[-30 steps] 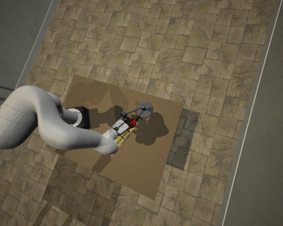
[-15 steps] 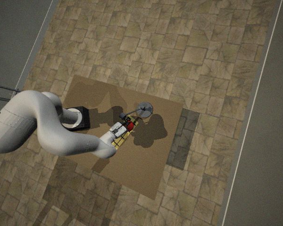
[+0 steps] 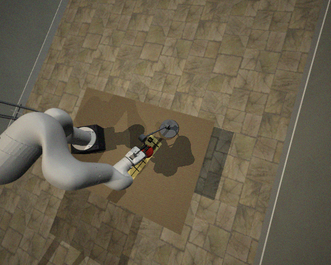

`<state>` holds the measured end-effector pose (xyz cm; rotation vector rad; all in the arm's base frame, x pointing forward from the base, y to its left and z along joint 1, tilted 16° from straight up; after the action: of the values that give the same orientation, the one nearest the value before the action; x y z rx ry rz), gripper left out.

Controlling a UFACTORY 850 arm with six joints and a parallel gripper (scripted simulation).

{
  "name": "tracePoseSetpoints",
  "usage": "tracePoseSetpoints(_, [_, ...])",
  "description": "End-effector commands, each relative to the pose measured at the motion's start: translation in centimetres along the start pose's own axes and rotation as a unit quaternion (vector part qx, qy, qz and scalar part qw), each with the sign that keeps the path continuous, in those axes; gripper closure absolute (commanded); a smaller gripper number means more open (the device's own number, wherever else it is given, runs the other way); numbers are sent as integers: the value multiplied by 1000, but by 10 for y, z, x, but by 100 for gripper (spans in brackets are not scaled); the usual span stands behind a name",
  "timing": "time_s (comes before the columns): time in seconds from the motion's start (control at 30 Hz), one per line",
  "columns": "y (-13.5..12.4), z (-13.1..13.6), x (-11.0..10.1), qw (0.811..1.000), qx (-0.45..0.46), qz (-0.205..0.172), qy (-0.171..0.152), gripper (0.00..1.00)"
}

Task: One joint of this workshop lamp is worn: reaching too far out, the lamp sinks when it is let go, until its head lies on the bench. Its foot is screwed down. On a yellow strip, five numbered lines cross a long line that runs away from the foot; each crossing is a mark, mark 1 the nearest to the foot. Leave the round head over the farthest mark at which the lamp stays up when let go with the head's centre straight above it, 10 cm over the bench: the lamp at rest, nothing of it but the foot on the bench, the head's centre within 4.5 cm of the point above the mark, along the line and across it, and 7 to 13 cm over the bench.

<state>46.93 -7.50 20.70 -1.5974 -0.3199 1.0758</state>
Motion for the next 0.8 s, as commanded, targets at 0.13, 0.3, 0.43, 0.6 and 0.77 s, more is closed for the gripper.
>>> tracePoseSetpoints(0.13, [7, -3, -9, 1000, -1, 0, 0, 100])
tracePoseSetpoints(0.3, [9, -3, -12, 1000, -1, 0, 0, 100])
tracePoseSetpoints(0.43, [10, -4, -14, 1000, -1, 0, 0, 100])
tracePoseSetpoints(0.6, [12, -4, -16, 1000, -1, 0, 0, 100])
tracePoseSetpoints(0.77, [9, -4, -13, 1000, -1, 0, 0, 100])
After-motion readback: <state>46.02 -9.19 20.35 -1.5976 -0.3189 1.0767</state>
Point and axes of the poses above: the point where the finger pads meet when closed, its own x axis out along the fingers, its own z axis across the jaws, y = z × x, the point moved 9 cm from there along -x, back along the fingers, and after that the axes turned 14 degrees about x, right-handed, at the moved point
